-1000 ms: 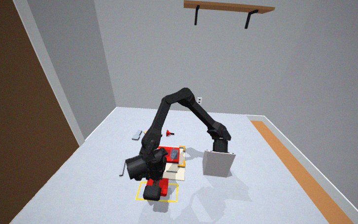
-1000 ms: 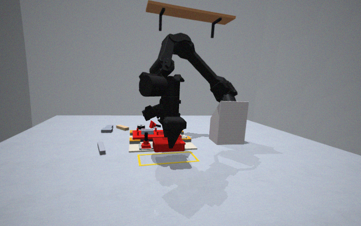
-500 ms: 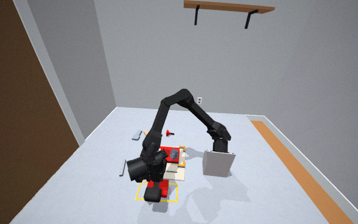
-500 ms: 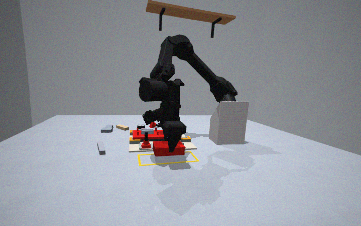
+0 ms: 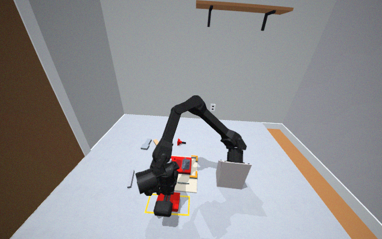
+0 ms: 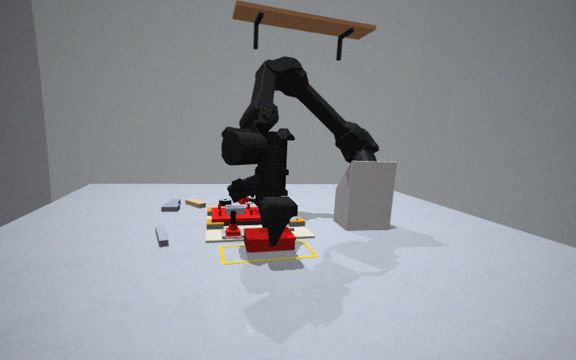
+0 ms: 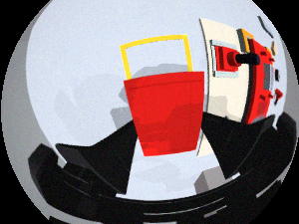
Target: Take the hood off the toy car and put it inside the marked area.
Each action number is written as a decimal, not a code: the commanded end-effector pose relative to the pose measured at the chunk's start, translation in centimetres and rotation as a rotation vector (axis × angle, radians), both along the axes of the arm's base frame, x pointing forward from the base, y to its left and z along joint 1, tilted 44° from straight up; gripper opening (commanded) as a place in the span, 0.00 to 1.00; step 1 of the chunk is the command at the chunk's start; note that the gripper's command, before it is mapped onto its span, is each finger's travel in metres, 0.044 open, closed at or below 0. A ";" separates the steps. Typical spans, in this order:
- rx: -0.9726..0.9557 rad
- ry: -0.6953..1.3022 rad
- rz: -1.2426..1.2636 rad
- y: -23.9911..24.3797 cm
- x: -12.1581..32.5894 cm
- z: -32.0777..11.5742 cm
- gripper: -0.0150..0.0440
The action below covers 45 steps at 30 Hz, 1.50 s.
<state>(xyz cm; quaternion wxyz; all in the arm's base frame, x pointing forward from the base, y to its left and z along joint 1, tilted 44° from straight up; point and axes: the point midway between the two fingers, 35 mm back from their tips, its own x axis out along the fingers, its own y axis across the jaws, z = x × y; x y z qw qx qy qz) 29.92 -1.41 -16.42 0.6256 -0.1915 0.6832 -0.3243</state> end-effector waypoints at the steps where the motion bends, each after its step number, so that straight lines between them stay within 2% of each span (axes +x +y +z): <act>1: -0.004 0.001 0.007 -0.2 0.0 -0.1 0.25; 27: -0.004 0.001 0.007 -1.0 -0.2 -1.0 0.25; 43: -0.001 0.000 0.000 -0.9 -0.2 -1.0 0.97; 45: -0.001 0.000 0.001 -0.4 0.0 -0.4 1.00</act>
